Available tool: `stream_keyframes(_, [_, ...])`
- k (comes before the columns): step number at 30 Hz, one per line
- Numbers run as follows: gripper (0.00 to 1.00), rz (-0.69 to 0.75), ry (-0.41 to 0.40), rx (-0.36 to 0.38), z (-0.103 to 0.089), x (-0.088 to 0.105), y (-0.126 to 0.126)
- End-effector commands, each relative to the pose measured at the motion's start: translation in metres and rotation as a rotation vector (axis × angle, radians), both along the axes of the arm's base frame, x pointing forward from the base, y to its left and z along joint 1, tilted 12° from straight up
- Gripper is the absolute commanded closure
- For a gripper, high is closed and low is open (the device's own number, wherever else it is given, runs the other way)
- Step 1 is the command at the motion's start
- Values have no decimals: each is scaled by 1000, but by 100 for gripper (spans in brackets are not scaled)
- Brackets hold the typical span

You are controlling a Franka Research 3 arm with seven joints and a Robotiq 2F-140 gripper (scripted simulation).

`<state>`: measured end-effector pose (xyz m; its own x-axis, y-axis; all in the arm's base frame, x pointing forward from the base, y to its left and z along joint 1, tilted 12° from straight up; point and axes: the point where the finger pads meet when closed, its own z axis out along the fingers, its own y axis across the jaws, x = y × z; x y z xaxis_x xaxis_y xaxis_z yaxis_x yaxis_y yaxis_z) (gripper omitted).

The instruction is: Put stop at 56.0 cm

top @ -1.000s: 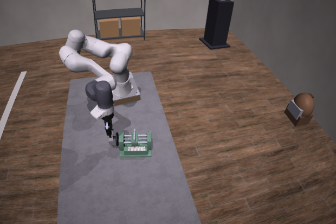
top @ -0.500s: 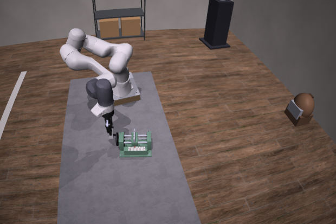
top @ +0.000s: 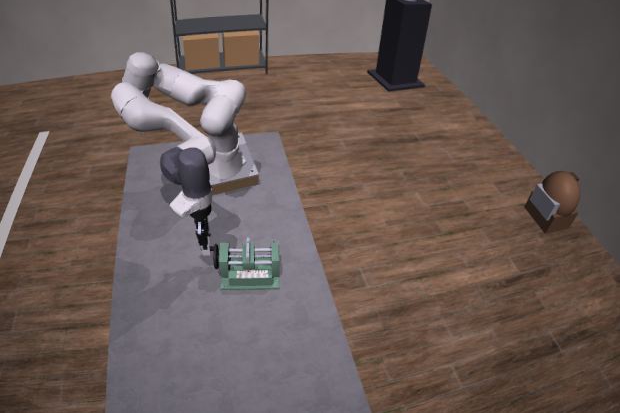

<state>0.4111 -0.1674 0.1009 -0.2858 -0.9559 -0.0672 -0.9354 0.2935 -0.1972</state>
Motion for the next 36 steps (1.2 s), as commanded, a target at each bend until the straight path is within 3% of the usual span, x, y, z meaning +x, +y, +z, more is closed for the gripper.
stream_keyframes(1, [96, -5, -3, -1, -7, 1, 1])
stream_keyframes(19, [96, -5, -3, -1, -30, 18, -3])
stream_keyframes(36, [96, -5, -3, -1, -29, 43, -10])
